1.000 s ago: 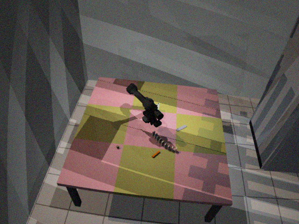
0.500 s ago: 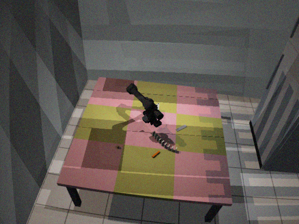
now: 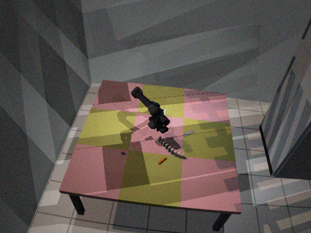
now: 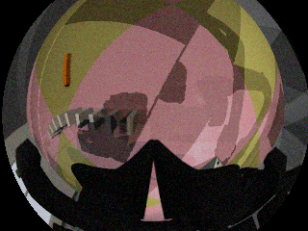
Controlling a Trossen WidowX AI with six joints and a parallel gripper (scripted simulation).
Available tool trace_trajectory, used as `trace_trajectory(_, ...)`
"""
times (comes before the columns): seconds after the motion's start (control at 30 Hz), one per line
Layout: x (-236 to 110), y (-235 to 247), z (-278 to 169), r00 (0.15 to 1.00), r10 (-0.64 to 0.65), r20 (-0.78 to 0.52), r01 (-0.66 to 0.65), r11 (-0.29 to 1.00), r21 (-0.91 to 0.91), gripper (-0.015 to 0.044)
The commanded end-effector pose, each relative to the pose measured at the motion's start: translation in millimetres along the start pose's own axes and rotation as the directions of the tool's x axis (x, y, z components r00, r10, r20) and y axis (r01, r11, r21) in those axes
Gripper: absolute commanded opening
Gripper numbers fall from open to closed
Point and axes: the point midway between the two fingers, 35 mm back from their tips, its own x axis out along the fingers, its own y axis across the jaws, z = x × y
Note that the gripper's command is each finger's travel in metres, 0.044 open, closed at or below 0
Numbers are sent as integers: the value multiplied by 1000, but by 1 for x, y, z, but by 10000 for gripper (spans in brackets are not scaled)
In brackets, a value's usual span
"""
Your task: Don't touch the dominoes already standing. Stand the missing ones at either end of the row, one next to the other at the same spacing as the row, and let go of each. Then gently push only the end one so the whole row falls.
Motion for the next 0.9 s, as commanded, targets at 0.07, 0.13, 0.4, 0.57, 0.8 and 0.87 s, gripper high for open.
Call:
trace_trajectory(0.07,67,-7,1,1000,-21,0,21,1000,0,0)
trace_trajectory(0.13,69,-8,1,1000,-21,1,21,1000,0,0)
trace_trajectory(0.4,69,-1,2,1000,-21,1,21,1000,1,0)
trace_trajectory(0.57,69,7,2,1000,-21,1,21,1000,1,0)
trace_trajectory(0.8,69,19,3,1000,-20,1,20,1000,1,0)
trace_trajectory(0.87,69,22,3,1000,-20,1,20,1000,2,0)
